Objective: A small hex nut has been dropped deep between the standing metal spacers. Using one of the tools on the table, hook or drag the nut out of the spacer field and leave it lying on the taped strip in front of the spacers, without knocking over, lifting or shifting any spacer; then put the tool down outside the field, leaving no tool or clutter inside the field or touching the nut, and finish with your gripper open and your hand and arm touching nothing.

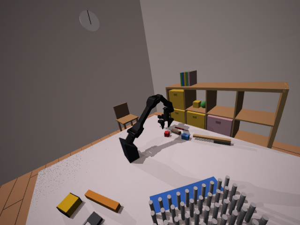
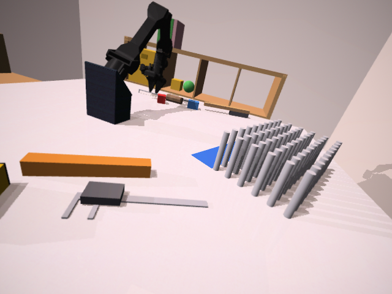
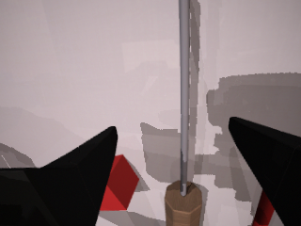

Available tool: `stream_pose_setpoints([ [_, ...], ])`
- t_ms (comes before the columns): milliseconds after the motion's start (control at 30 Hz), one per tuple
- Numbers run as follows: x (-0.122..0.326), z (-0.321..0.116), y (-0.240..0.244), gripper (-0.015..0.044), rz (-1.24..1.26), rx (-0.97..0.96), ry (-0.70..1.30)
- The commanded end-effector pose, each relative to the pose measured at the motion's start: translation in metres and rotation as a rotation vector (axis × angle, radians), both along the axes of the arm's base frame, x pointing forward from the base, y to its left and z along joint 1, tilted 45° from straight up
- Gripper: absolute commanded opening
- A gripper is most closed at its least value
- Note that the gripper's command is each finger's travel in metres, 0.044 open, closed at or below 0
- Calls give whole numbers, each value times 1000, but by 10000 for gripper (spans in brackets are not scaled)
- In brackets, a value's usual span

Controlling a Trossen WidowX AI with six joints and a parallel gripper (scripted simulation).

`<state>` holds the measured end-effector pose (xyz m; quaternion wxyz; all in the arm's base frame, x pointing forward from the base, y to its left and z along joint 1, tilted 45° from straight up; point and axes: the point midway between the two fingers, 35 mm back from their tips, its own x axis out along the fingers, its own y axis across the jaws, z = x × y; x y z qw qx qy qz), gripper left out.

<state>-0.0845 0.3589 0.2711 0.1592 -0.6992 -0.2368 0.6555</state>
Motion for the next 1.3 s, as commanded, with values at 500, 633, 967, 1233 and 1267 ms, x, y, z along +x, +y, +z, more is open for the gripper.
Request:
stream_pose_setpoints([
  [500,1,44,-40,440,1,25,7],
  [633,1,44,-40,440,1,25,7],
  [967,16,37,-33,440,43,22,78],
  [1233,74,33,-23,440,204,162,267],
  [1267,82,34,-23,440,225,194,282],
])
